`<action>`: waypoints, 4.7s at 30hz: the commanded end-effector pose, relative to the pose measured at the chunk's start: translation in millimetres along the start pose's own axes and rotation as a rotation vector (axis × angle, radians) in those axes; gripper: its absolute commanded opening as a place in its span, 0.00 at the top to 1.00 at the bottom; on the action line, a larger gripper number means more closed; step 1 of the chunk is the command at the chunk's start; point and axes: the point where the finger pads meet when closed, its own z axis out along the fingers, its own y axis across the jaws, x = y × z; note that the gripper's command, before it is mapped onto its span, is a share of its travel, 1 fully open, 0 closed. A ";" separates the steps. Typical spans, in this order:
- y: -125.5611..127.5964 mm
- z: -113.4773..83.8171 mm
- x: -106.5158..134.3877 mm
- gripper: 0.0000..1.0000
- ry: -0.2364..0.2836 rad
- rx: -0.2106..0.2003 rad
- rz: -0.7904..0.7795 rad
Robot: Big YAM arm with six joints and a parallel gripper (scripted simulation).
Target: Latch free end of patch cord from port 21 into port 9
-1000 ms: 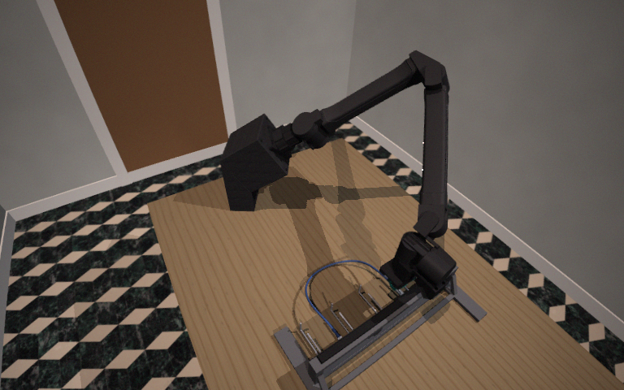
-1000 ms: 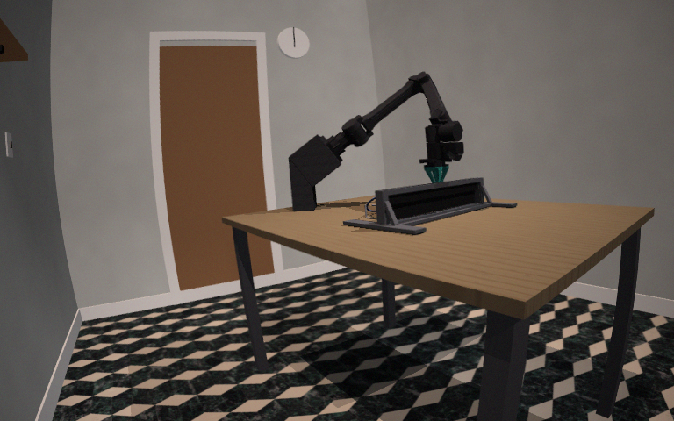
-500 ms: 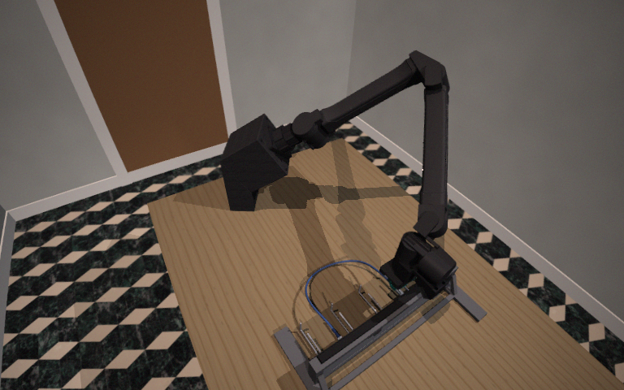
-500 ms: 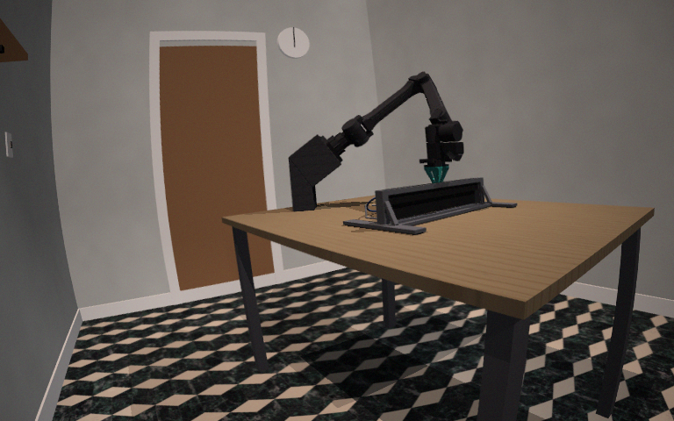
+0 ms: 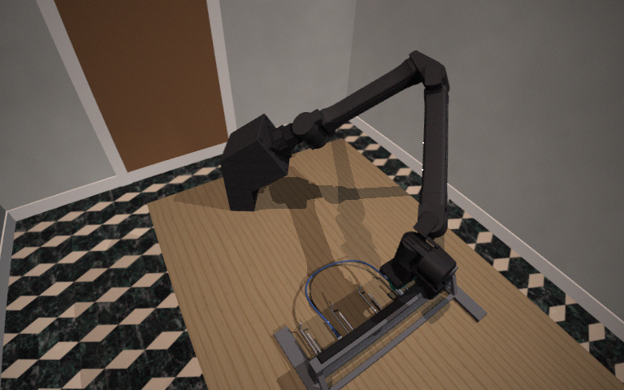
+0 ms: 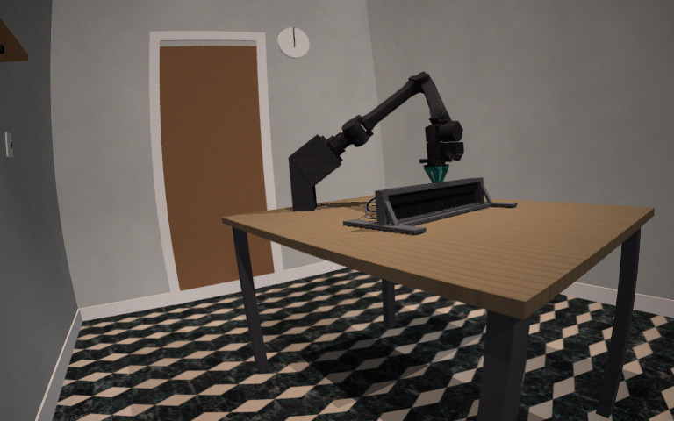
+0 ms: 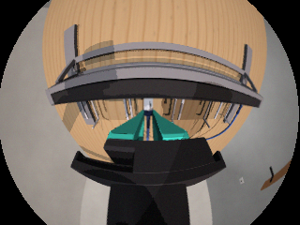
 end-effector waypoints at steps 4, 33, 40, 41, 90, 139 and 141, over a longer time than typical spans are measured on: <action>-10.4 -18.3 -10.1 1.00 -0.030 0.022 0.021; -7.7 -19.7 -13.8 1.00 -0.036 0.021 0.013; -5.8 -20.3 -15.7 1.00 -0.038 0.021 0.009; -5.4 -20.5 -16.0 1.00 -0.039 0.021 0.008; -0.4 -20.0 -14.5 1.00 -0.037 0.016 0.004; 21.4 -6.7 -7.8 1.00 -0.010 -0.009 -0.026; 21.4 -6.6 -7.7 1.00 -0.010 -0.009 -0.026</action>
